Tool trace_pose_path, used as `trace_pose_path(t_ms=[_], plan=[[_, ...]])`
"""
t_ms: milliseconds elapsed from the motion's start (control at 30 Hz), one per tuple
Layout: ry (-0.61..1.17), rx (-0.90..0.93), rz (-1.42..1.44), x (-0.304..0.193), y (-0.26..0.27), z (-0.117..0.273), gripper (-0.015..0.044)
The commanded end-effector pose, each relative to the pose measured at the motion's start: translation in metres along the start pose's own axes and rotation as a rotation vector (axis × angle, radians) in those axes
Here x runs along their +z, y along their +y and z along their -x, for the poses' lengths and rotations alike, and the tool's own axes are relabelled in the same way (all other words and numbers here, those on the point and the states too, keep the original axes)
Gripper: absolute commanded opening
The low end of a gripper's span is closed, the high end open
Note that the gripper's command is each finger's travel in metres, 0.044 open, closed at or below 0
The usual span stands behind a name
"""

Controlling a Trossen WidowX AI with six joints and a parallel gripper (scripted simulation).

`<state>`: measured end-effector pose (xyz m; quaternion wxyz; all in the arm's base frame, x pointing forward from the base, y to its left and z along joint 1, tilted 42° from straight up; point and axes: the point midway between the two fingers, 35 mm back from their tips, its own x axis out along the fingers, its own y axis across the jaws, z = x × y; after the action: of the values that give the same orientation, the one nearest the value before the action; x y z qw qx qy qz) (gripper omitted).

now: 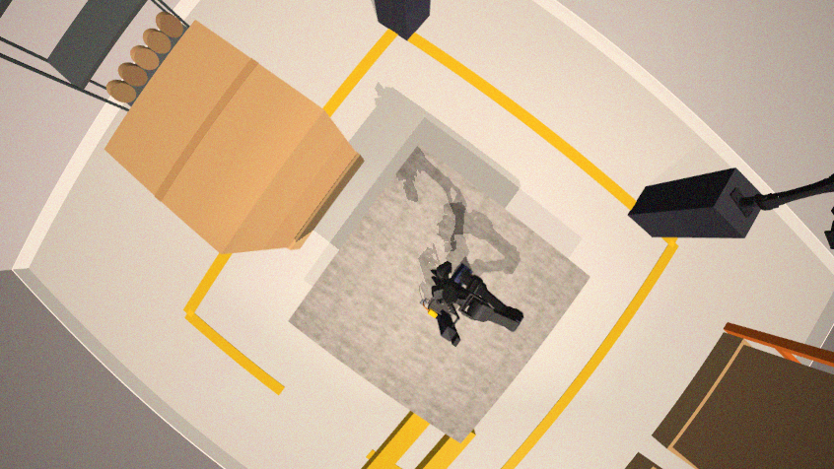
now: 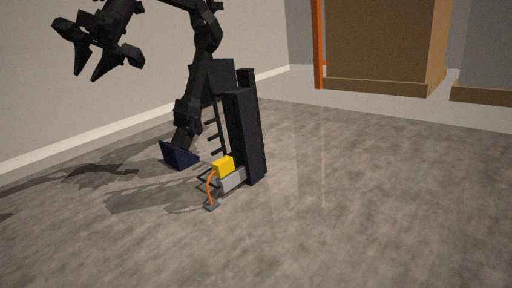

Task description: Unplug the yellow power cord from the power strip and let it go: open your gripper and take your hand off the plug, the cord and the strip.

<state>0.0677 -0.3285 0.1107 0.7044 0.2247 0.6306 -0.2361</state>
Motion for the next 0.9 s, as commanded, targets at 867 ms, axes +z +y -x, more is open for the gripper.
trace_pose_path(t_ms=[867], plan=[[0.734, 0.305, -0.838, 0.014, 0.296, -0.1, 0.016]])
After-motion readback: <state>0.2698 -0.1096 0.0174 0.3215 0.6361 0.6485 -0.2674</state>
